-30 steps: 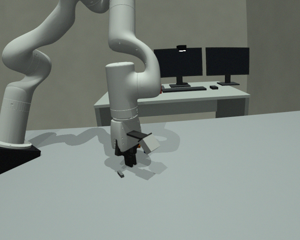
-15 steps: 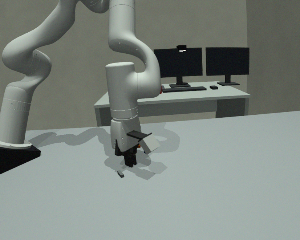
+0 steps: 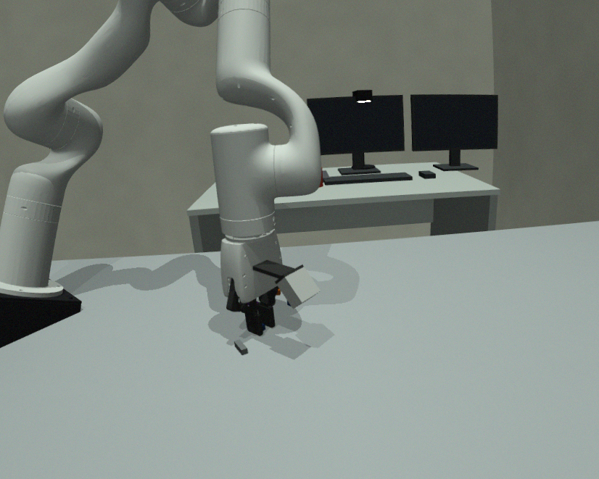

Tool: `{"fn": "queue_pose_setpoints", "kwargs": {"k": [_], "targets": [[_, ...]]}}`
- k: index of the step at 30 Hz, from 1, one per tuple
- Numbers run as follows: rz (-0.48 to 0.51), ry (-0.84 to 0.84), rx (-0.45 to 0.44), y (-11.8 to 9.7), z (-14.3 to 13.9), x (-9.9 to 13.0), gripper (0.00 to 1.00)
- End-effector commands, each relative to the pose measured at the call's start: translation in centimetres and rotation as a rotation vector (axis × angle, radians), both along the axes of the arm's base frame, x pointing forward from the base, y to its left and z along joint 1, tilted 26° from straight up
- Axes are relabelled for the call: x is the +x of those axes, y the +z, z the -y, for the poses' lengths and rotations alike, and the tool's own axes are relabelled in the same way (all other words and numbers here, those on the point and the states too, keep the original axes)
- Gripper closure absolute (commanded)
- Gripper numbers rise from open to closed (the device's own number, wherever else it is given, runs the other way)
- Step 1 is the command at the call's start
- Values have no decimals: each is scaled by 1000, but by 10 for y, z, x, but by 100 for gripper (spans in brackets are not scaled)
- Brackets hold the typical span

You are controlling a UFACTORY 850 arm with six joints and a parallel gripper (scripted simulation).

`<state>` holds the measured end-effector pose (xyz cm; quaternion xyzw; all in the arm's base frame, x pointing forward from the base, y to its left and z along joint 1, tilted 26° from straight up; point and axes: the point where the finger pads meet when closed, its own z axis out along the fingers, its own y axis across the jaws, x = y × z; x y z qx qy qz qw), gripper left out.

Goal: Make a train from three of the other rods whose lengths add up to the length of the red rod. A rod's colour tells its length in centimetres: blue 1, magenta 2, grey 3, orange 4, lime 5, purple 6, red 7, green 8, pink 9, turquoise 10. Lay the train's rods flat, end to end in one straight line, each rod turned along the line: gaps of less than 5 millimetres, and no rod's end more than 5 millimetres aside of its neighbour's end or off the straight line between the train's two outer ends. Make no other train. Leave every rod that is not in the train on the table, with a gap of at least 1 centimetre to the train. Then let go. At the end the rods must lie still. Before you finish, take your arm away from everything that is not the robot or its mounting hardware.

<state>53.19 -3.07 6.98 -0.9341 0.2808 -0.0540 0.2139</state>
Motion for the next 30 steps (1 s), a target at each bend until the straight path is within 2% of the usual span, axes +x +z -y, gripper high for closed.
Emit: {"fn": "queue_pose_setpoints", "kwargs": {"k": [1,12,20,22,30], "targets": [[2,0,0,1,0,1,76],[2,0,0,7,3,-1,76],[2,0,0,40,16,-9,76],[2,0,0,40,16,-9,76],[2,0,0,74,30,-17,76]]}}
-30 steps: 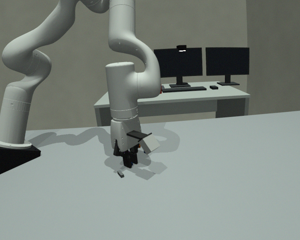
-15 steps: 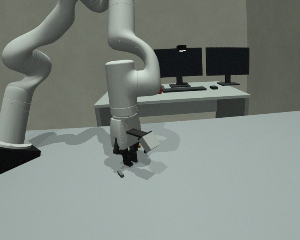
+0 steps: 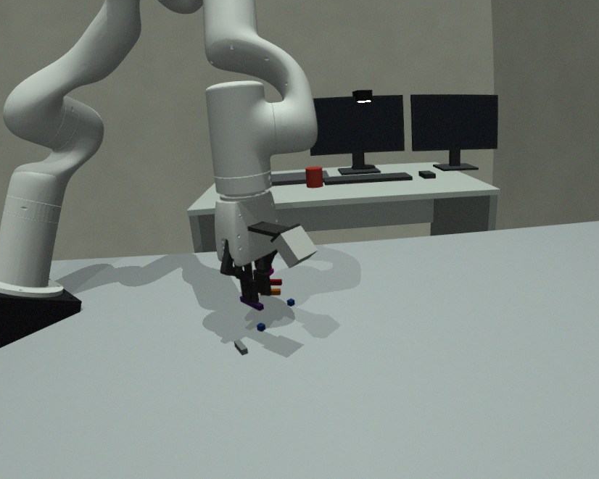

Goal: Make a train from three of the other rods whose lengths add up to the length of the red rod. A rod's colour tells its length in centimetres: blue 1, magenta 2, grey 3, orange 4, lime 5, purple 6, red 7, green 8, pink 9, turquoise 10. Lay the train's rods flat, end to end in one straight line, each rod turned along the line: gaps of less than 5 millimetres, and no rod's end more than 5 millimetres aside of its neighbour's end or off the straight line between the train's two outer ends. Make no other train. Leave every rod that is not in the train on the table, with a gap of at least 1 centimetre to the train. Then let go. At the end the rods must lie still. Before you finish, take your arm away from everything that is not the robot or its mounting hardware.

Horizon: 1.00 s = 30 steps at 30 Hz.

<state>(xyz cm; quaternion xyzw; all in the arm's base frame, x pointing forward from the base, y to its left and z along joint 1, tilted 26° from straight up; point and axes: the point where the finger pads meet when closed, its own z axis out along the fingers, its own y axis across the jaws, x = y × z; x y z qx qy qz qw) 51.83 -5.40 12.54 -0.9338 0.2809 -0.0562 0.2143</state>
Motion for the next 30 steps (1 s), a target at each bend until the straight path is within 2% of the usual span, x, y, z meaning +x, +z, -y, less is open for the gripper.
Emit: {"fn": "queue_pose_setpoints", "kwargs": {"k": [1,9,10,30], "targets": [[-3,1,0,21,8,-4,76],[-3,1,0,26,10,-6,76],[-3,1,0,26,10,-6,0],[-3,1,0,26,10,-6,0]]}}
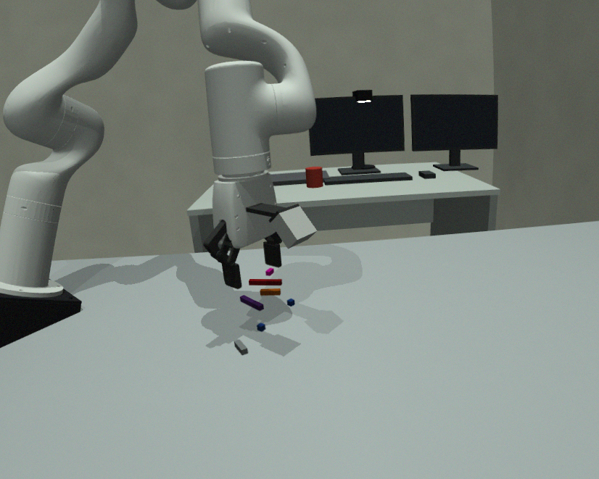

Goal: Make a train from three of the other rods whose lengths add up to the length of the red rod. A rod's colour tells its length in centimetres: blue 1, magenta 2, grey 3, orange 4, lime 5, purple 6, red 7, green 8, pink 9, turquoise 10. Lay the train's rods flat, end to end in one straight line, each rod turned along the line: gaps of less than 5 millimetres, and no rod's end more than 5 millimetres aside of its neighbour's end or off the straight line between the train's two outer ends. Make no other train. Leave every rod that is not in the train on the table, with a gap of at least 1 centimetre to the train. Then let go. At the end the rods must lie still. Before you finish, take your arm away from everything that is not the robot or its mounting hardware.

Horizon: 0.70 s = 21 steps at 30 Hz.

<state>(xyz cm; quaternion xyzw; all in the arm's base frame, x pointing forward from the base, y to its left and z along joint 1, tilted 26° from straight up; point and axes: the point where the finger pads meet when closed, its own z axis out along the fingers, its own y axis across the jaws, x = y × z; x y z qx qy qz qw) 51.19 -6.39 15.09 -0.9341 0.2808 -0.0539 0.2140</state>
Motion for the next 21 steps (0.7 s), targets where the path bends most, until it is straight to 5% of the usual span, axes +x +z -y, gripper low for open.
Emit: {"fn": "queue_pose_setpoints", "kwargs": {"k": [1,21], "targets": [[3,4,-2,1,0,1,0],[209,530,-138,22,-75,6,0]]}}
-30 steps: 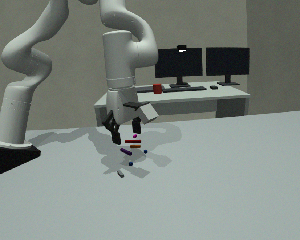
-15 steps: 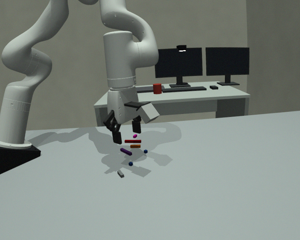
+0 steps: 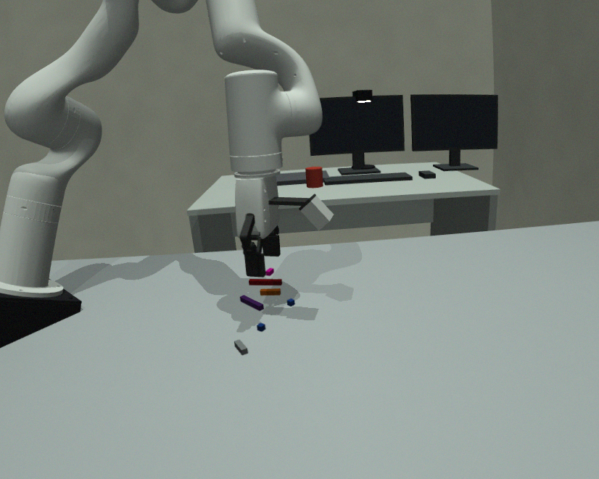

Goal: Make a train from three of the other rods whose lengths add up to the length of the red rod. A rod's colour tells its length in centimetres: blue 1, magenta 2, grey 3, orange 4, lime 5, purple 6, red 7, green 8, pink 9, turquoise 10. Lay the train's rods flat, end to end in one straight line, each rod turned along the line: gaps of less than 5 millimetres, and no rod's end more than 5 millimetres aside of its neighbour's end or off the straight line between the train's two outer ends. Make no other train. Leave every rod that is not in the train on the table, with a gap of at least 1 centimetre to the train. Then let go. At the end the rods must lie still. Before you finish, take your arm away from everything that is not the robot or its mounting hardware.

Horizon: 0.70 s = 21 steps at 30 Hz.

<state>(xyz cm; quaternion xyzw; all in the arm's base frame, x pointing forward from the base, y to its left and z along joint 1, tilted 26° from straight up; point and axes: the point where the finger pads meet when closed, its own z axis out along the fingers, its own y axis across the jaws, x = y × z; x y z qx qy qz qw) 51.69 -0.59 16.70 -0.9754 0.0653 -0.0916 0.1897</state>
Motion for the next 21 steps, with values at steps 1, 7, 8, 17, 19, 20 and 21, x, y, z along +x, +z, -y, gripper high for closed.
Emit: {"fn": "queue_pose_setpoints", "kwargs": {"k": [1,7,8,17,19,20,21], "targets": [[73,148,-32,7,-21,1,0],[136,309,-70,13,-44,0,0],[136,309,-70,13,-44,0,0],[237,564,-129,23,-80,-3,0],[258,617,-142,25,-88,-5,0],[269,644,-148,26,-91,-5,0],[279,671,-154,27,-95,-6,0]]}}
